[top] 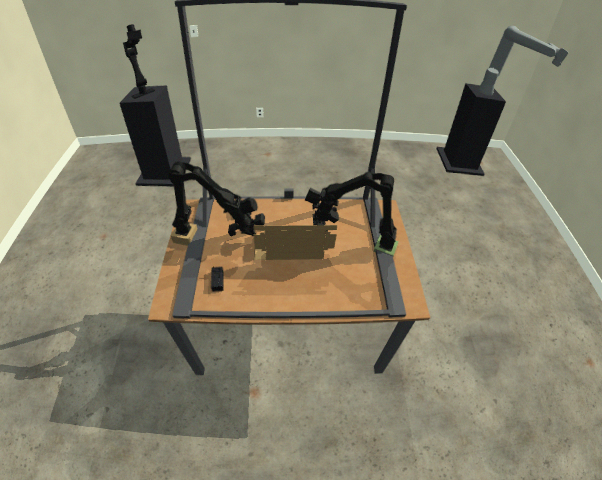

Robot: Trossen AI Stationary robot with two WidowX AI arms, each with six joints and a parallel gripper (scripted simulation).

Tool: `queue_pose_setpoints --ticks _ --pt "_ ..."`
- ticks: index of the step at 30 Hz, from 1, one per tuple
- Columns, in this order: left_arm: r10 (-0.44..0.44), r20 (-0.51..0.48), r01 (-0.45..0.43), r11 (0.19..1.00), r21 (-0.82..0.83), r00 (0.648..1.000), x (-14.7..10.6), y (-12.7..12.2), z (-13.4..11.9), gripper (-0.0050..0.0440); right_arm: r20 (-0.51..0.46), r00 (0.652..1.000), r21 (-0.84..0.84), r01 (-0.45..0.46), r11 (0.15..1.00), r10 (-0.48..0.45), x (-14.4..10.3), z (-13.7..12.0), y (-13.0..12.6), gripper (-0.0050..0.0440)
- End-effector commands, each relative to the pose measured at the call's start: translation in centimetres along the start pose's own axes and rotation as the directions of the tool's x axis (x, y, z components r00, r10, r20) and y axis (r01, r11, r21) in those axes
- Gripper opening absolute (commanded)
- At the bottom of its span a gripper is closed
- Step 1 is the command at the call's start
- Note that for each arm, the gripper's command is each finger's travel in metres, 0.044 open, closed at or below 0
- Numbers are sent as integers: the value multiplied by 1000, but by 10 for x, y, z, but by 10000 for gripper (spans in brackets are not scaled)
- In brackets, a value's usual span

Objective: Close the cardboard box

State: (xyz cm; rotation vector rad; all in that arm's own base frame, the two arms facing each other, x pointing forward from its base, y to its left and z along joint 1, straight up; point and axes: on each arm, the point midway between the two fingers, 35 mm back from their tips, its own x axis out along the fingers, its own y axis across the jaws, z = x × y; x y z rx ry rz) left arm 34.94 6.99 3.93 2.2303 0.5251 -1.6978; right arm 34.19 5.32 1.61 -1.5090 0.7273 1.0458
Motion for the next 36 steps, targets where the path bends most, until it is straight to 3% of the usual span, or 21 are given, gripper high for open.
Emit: queue_pose_setpoints --ticks 1,3,17,19,25,29,36 --pt "9 -12 -9 1000 1 1000 -3 2 -3 5 -3 1000 3 4 1000 -4 4 -1 27 0" --pt "9 -12 -9 1000 1 1000 -3 2 -3 5 -3 1000 3 3 1000 -3 6 -1 41 0" --pt "9 -12 -9 1000 1 1000 -3 2 -3 5 -3 1000 3 3 1000 -3 6 -1 42 0" --pt "9 -12 -9 1000 1 1000 -3 2 -3 53 -5 1000 3 -7 1000 7 6 -2 39 45" --pt "9 -12 -9 1000 1 1000 -3 2 -3 63 -15 995 3 -101 995 101 2 -16 15 181" --pt "9 -12 -9 1000 1 1000 -3 2 -3 63 -19 991 3 -134 991 134 -1 -22 4 181" --pt "9 -12 -9 1000 1 1000 -3 2 -3 63 -36 981 1 -191 982 191 -9 -45 -39 181"
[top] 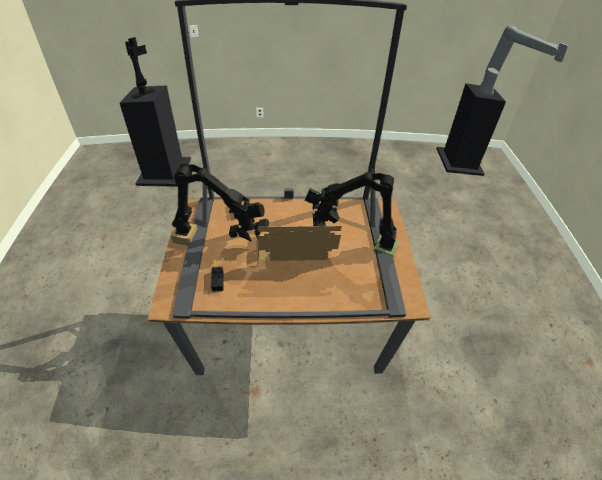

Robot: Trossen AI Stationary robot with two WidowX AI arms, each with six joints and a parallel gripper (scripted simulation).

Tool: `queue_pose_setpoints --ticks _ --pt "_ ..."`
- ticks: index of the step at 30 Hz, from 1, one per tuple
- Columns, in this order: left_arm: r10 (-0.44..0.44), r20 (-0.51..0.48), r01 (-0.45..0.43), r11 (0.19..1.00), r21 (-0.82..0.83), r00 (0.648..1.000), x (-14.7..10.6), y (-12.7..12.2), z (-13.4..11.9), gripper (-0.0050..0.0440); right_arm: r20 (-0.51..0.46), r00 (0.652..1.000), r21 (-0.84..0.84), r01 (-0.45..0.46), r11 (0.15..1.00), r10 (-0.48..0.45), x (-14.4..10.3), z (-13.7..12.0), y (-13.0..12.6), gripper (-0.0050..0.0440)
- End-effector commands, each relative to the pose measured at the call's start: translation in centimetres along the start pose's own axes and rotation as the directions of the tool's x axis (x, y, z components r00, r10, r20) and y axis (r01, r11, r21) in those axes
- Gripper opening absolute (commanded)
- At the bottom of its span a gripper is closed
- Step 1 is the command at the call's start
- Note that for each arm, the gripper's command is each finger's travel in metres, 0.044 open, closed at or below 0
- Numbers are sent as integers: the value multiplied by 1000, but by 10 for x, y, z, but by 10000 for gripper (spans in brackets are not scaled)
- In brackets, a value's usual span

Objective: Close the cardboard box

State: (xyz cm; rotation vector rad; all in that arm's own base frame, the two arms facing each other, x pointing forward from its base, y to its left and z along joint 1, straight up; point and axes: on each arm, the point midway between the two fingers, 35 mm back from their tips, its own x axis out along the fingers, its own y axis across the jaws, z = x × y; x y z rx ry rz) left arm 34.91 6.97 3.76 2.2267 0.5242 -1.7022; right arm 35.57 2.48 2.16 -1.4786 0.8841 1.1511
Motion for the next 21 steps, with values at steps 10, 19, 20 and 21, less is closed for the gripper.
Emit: queue_pose_setpoints --ticks 10,19,20,21 --pt "9 -16 -9 1000 1 1000 -5 2 -4 63 -11 992 -7 -125 992 125 -18 -36 -57 181" --pt "9 -15 -9 1000 1 1000 -64 -1 11 63 8 971 -7 -241 971 241 -37 -44 -60 181" --pt "9 -15 -9 1000 1 1000 -65 -1 11 63 11 967 -7 -253 967 253 -37 -44 -57 181" --pt "9 -15 -9 1000 1 1000 -65 -1 11 63 12 967 -7 -255 967 255 -38 -44 -57 181"
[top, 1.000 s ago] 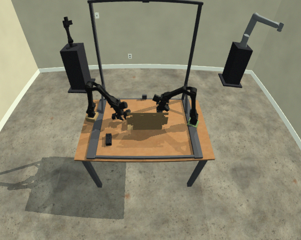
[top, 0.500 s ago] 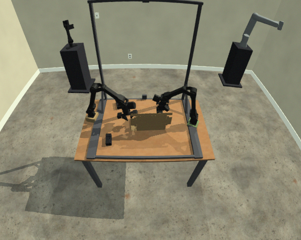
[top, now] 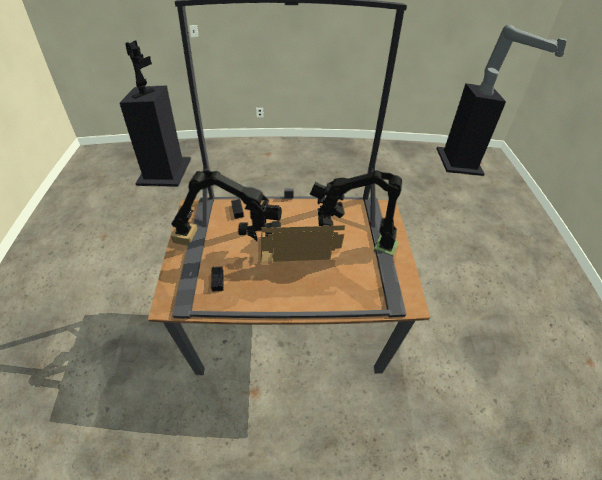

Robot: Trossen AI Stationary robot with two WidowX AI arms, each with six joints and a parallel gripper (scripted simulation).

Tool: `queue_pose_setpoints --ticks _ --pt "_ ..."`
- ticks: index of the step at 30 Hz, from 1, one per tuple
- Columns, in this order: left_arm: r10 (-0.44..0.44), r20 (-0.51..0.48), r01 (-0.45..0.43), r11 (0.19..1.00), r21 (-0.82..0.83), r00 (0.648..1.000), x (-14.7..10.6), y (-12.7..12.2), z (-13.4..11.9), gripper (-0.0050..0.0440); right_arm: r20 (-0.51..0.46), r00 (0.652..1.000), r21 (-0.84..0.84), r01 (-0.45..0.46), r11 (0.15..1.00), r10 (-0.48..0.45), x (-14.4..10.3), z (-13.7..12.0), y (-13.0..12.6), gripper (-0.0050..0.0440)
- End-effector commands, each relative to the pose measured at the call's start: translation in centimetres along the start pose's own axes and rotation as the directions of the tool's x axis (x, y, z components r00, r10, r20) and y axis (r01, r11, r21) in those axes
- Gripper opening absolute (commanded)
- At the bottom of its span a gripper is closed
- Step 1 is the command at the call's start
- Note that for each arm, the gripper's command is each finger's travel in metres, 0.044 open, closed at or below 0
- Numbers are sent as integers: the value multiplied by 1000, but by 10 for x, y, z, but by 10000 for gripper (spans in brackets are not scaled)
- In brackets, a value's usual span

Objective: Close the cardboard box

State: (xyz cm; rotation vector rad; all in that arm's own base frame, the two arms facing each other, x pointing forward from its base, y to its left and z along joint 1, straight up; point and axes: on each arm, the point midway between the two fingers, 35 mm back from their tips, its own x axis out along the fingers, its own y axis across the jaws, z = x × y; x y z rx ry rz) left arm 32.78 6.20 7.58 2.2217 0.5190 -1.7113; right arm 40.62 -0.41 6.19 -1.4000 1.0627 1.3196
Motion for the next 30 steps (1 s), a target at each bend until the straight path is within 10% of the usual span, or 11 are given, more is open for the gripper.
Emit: queue_pose_setpoints --ticks 1,15,22,30 --pt "8 -22 -8 1000 -2 1000 -22 1 0 63 3 999 -5 -35 999 35 -12 -4 -2 181" --pt "-48 -5 46 973 -228 999 -10 -11 -14 103 3 999 -5 -35 999 35 -12 -4 -2 181" --pt "-134 20 125 849 -514 991 5 -33 -35 103 3 999 -5 -35 999 35 -12 -4 -2 181" --pt "-237 61 179 519 -836 970 26 -63 -57 103 3 999 -5 -35 999 35 -12 -4 -2 181"
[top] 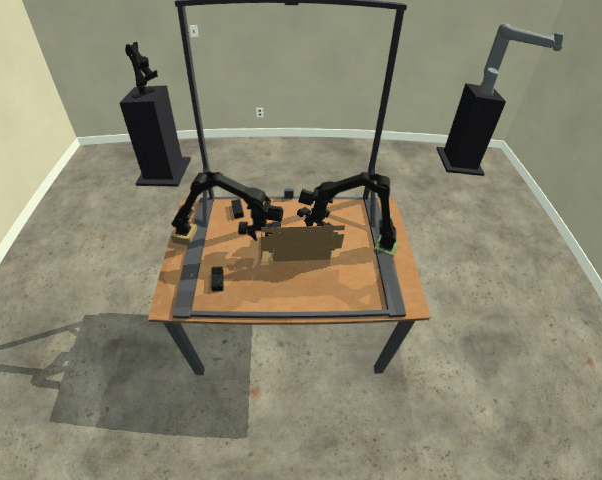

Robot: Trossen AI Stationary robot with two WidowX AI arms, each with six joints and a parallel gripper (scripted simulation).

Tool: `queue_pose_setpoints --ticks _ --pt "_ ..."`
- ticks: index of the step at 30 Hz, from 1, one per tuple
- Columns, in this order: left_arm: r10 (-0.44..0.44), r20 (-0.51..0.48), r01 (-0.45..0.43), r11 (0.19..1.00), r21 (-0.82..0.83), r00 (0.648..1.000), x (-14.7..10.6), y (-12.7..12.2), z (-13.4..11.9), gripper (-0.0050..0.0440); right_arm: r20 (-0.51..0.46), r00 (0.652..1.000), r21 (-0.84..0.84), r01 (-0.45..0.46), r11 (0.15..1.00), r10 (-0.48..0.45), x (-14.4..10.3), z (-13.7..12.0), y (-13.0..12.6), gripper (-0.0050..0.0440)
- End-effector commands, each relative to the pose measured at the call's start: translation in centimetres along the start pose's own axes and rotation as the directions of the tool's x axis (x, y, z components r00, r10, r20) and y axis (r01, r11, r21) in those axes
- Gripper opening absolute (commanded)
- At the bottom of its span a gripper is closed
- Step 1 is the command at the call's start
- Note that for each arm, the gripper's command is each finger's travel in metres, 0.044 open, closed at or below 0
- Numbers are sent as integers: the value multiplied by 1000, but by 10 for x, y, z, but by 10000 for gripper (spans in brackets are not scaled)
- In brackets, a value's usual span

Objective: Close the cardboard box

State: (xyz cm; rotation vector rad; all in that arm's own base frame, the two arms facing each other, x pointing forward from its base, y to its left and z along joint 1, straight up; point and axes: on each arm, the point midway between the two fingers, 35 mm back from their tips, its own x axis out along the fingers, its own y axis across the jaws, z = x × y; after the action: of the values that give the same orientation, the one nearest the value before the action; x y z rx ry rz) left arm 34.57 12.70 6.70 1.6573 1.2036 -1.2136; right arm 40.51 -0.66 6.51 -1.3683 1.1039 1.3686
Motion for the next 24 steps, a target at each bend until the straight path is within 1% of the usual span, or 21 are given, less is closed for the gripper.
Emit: queue_pose_setpoints --ticks 1,4,7,9,11,13,24 --pt "-66 -24 58 967 -248 998 11 2 -23 103 -9 1000 -5 25 1000 -25 -9 -1 -3 181" --pt "-99 -37 77 920 -385 994 19 0 -33 103 -9 1000 -5 25 1000 -25 -9 -1 -3 181" --pt "-129 -47 87 854 -513 991 27 -2 -43 103 -9 1000 -5 25 1000 -25 -9 -1 -3 181" --pt "-129 -47 87 854 -513 991 27 -2 -43 103 -9 1000 -5 25 1000 -25 -9 -1 -3 181" --pt "-151 -54 85 780 -619 987 33 -3 -50 103 -9 1000 -5 25 1000 -25 -9 -1 -3 181" --pt "-164 -58 85 743 -664 985 37 -5 -54 103 -9 1000 -5 25 1000 -25 -9 -1 -3 181" --pt "-166 -58 85 739 -668 984 37 -5 -54 103 -9 1000 -5 25 1000 -25 -9 -1 -3 181"
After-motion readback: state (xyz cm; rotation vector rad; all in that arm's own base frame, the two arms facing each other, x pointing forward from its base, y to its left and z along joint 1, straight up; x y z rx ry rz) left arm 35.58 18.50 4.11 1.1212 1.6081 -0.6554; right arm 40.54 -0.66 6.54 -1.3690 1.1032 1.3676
